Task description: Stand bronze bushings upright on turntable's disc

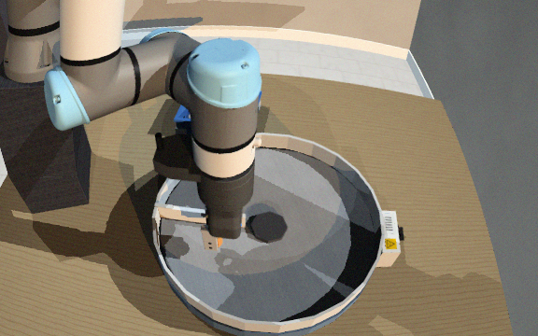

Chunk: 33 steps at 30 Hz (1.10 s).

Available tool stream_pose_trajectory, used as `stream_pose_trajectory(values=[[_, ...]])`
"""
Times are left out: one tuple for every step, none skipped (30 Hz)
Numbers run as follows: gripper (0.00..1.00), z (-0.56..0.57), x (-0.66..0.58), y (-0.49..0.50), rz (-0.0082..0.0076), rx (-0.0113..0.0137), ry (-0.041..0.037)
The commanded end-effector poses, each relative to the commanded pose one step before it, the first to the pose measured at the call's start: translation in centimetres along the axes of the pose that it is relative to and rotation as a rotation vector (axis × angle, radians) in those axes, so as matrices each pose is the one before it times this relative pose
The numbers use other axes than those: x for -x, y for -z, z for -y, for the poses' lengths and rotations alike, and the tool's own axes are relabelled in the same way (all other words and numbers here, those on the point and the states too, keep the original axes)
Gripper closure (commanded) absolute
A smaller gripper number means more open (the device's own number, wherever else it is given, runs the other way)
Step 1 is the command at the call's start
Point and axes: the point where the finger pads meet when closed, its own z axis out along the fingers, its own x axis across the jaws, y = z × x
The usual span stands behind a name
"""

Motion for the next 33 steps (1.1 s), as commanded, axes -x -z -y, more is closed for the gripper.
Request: stream_pose_trajectory(values=[[1.00,-0.039,0.028,0.0361,0.00085,0.00105,0.00014],[1.00,0.000,0.000,0.0000,0.00000,0.00000,0.00000],[1.00,0.000,0.000,0.0000,0.00000,0.00000,0.00000],[1.00,0.000,0.000,0.0000,0.00000,0.00000,0.00000],[1.00,0.000,0.000,0.0000,0.00000,0.00000,0.00000],[1.00,0.000,0.000,-0.0008,0.00000,0.00000,0.00000],[1.00,0.000,0.000,-0.0056,0.00000,0.00000,0.00000],[1.00,0.000,0.000,-0.0143,0.00000,0.00000,0.00000],[1.00,0.000,0.000,-0.0261,0.00000,0.00000,0.00000],[1.00,0.000,0.000,-0.0401,0.00000,0.00000,0.00000],[1.00,0.000,0.000,0.0000,0.00000,0.00000,0.00000],[1.00,0.000,0.000,0.0000,0.00000,0.00000,0.00000],[1.00,0.000,0.000,-0.0558,0.00000,0.00000,0.00000],[1.00,0.000,0.000,-0.0724,0.00000,0.00000,0.00000],[1.00,0.000,0.000,-0.0893,0.00000,0.00000,0.00000],[1.00,0.000,0.000,-0.1060,0.00000,0.00000,0.00000],[1.00,0.000,0.000,-0.1219,0.00000,0.00000,0.00000],[1.00,0.000,0.000,-0.1367,0.00000,0.00000,0.00000],[1.00,0.000,0.000,-0.1500,0.00000,0.00000,0.00000],[1.00,0.000,0.000,-0.1614,0.00000,0.00000,0.00000],[1.00,0.000,0.000,-0.1706,0.00000,0.00000,0.00000],[1.00,0.000,0.000,-0.1775,0.00000,0.00000,0.00000],[1.00,0.000,0.000,-0.1819,0.00000,0.00000,0.00000],[1.00,0.000,0.000,-0.1836,0.00000,0.00000,0.00000],[1.00,0.000,0.000,-0.1827,0.00000,0.00000,0.00000],[1.00,-0.001,0.000,-0.1791,0.00000,0.00000,0.00000],[1.00,0.000,0.000,-0.1728,0.00000,0.00000,0.00000],[1.00,0.000,0.000,0.0000,0.00000,0.00000,0.00000],[1.00,0.000,0.000,0.0000,0.00000,0.00000,0.00000],[1.00,0.000,0.000,-0.1641,0.00000,0.00000,0.00000],[1.00,0.000,0.000,-0.1531,0.00000,0.00000,0.00000],[1.00,0.000,0.000,-0.1400,0.00000,0.00000,0.00000],[1.00,0.000,0.000,-0.1253,0.00000,0.00000,0.00000]])
